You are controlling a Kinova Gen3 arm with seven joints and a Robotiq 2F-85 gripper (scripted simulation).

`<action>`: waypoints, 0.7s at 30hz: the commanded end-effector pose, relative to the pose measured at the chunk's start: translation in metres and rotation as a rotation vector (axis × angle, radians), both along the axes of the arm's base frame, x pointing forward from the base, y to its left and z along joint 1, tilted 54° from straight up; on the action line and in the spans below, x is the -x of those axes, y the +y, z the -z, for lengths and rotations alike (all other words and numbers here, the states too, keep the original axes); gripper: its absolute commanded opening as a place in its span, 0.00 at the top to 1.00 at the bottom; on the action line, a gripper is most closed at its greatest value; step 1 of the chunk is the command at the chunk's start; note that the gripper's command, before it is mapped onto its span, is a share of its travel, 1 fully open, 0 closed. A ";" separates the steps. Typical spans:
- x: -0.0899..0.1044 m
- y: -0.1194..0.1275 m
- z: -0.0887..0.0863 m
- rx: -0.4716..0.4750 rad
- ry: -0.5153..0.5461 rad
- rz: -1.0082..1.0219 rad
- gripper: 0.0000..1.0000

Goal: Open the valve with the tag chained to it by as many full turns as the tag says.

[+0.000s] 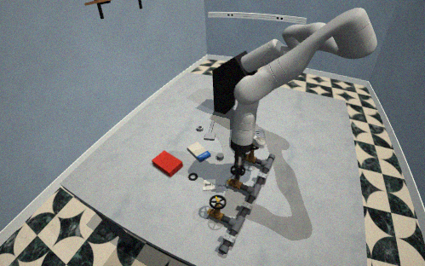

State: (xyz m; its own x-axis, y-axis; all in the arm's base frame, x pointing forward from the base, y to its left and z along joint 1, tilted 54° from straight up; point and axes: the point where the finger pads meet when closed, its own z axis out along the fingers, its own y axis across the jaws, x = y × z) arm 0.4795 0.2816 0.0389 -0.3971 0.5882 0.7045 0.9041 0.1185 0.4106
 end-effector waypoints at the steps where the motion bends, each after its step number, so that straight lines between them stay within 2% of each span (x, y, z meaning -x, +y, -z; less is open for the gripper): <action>1: -0.001 -0.001 0.000 0.007 -0.038 -0.024 0.38; 9: -0.001 -0.001 0.000 0.026 -0.130 -0.090 0.38; 21: -0.001 -0.001 0.000 0.074 -0.373 -0.266 0.38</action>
